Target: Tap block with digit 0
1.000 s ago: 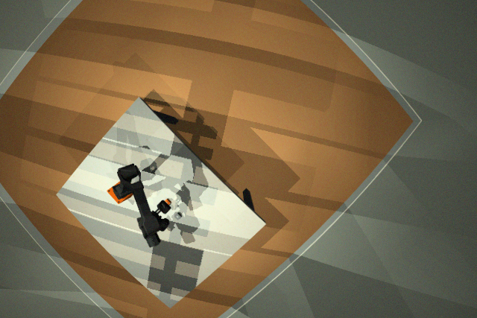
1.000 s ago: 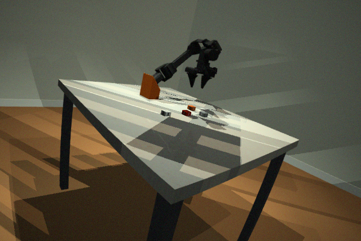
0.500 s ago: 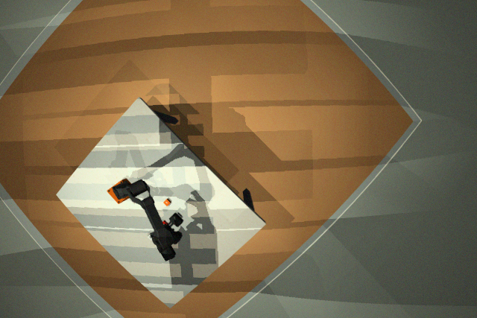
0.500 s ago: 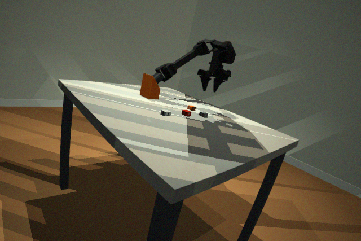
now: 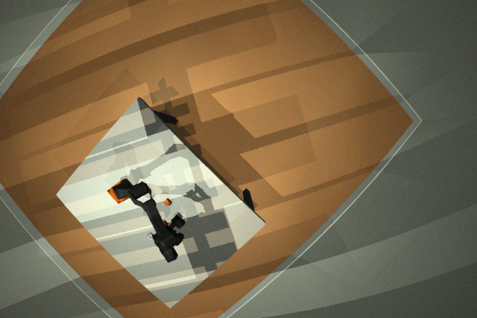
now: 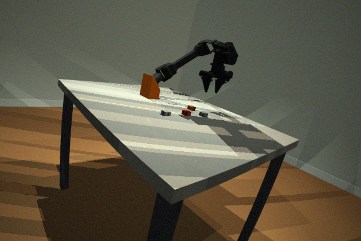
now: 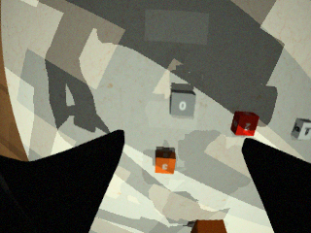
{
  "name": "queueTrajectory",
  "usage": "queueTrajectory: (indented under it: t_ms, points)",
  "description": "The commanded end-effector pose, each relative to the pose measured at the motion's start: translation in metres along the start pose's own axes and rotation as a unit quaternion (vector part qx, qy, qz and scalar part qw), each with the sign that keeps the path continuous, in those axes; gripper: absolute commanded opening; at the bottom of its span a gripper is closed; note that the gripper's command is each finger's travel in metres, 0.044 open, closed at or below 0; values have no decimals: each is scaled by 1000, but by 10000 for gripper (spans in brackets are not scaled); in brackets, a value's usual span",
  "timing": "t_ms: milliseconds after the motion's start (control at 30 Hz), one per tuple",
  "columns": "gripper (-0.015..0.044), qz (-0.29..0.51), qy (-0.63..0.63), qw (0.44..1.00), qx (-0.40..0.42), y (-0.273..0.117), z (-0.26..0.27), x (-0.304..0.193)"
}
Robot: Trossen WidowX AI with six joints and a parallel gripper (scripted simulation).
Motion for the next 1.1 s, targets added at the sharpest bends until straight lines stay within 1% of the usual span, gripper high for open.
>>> queueTrajectory:
  t_ms: [0, 133, 200, 300, 367, 600, 633, 1067]
  points:
    - [400, 1, 3, 1000, 3, 1, 0, 0]
    - [400, 1, 3, 1000, 3, 1, 0, 0]
    - [348, 1, 3, 1000, 2, 11, 0, 2]
    - [269, 0, 3, 1000, 3, 58, 0, 3]
    - [216, 0, 3, 1000, 5, 79, 1, 1]
    - [33, 0, 3, 1000, 5, 81, 1, 0]
    - [20, 0, 3, 1000, 5, 81, 1, 0]
    - [20, 0, 3, 1000, 5, 87, 1, 0]
Point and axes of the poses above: the point midway between the two fingers, 35 mm back from their tips, its own y axis out along the fingers, its own z axis across the jaws, x = y × z, the point moved 4 cm from there along -y, back along the fingers, and after that the axes turned 1 degree about y, right-handed, at the moved point
